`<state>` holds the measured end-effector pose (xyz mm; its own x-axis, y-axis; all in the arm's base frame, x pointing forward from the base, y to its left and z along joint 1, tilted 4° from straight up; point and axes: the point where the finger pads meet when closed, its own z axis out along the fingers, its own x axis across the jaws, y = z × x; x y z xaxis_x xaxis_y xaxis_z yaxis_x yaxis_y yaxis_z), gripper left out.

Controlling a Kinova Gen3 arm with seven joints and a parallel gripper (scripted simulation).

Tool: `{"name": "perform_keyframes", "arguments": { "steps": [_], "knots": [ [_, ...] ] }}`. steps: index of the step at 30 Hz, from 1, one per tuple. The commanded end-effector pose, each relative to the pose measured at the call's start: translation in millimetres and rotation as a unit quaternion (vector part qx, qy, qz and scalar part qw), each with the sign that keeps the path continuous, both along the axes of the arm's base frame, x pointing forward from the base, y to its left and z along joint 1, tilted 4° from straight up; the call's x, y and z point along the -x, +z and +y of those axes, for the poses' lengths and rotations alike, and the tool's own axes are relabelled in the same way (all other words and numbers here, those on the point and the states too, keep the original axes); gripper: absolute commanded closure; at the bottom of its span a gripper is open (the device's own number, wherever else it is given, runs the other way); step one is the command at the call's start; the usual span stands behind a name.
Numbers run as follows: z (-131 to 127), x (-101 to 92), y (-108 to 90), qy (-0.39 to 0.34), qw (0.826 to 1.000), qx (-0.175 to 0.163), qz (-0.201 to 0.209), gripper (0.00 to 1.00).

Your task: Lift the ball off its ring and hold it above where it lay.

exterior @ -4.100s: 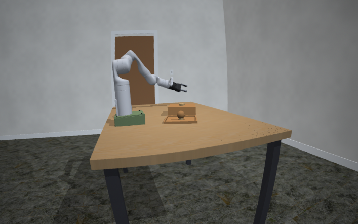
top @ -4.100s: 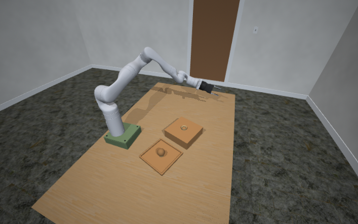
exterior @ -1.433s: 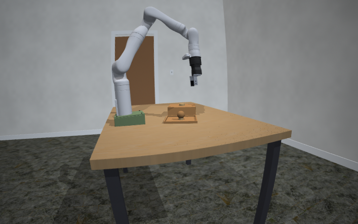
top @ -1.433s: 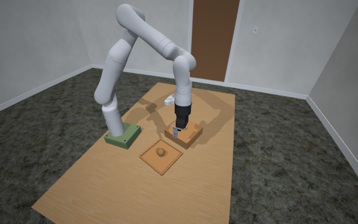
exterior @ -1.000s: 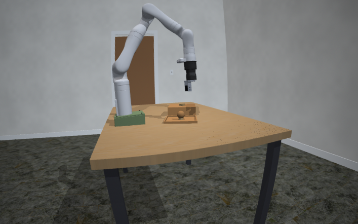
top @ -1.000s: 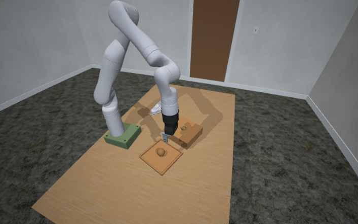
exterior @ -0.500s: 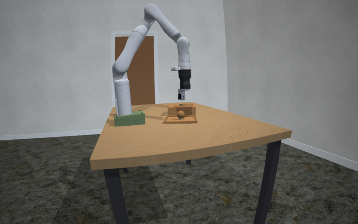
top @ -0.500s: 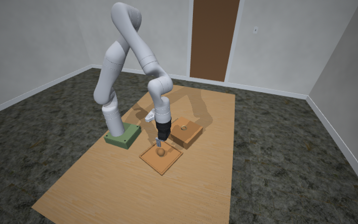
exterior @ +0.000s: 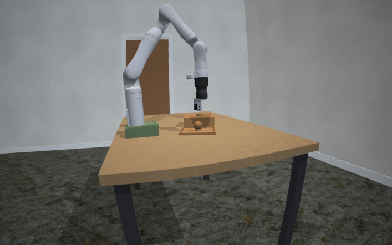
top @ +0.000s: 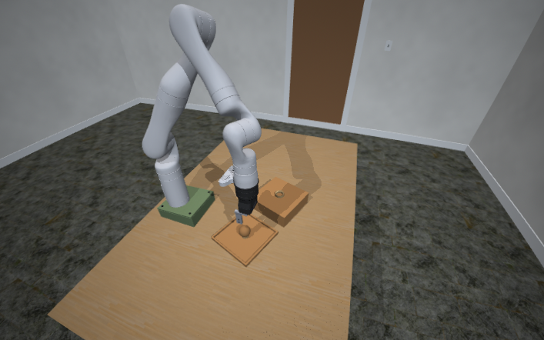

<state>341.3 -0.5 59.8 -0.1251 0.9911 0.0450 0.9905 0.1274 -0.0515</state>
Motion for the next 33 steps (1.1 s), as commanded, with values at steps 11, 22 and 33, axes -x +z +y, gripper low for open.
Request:
{"name": "perform_keyframes", "arguments": {
  "steps": [11,22,33],
  "knots": [
    [1.5,2.1,-44.7,0.000,1.000,0.000,0.000,0.00],
    [3.2,4.5,-90.8,0.000,1.000,0.000,0.000,0.00],
    [3.5,5.4,-98.9,0.000,1.000,0.000,0.000,0.00]
  ]
}}
